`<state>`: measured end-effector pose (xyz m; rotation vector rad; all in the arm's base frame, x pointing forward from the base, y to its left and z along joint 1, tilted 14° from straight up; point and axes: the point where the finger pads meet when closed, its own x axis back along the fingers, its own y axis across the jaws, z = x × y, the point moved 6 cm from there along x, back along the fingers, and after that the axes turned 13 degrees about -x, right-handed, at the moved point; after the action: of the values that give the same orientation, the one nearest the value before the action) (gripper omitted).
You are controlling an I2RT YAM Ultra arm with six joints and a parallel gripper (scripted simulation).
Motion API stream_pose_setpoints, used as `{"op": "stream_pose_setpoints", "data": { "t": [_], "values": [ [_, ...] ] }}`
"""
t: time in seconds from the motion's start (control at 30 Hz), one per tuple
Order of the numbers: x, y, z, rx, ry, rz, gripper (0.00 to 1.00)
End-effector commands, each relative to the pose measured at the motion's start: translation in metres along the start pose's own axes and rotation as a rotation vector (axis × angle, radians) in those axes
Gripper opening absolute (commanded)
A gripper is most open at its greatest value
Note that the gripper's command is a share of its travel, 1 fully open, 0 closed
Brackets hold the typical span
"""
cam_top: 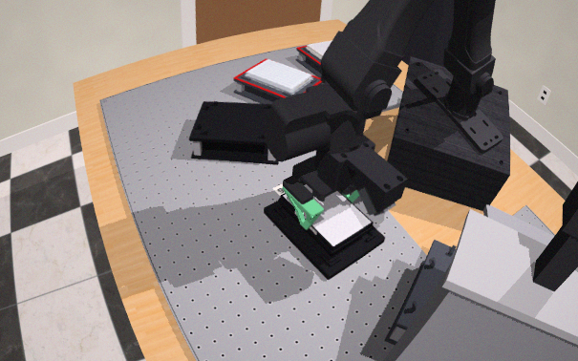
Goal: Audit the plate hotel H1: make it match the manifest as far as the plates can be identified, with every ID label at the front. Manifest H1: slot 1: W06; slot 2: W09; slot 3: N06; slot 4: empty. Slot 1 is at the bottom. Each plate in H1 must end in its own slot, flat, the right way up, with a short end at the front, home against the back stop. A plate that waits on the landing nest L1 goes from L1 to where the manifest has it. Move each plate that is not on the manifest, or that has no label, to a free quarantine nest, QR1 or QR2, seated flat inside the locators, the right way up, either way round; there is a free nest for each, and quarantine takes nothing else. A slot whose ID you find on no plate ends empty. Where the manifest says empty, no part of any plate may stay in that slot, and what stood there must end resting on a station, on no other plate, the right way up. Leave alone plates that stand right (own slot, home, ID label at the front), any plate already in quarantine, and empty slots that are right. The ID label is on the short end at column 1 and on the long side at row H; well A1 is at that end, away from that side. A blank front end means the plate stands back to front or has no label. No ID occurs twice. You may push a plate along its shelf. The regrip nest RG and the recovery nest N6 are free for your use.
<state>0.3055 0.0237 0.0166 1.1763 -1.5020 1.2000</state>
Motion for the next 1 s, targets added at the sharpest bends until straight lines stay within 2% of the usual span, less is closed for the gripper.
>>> {"op": "stream_pose_setpoints", "data": {
  "t": [0.0, 0.97],
  "values": [
    [0.015, -0.01, -0.001, 0.001, -0.011, 0.027, 0.86],
    [0.04, -0.009, 0.0, 0.0, -0.011, 0.027, 0.86]
  ]
}}
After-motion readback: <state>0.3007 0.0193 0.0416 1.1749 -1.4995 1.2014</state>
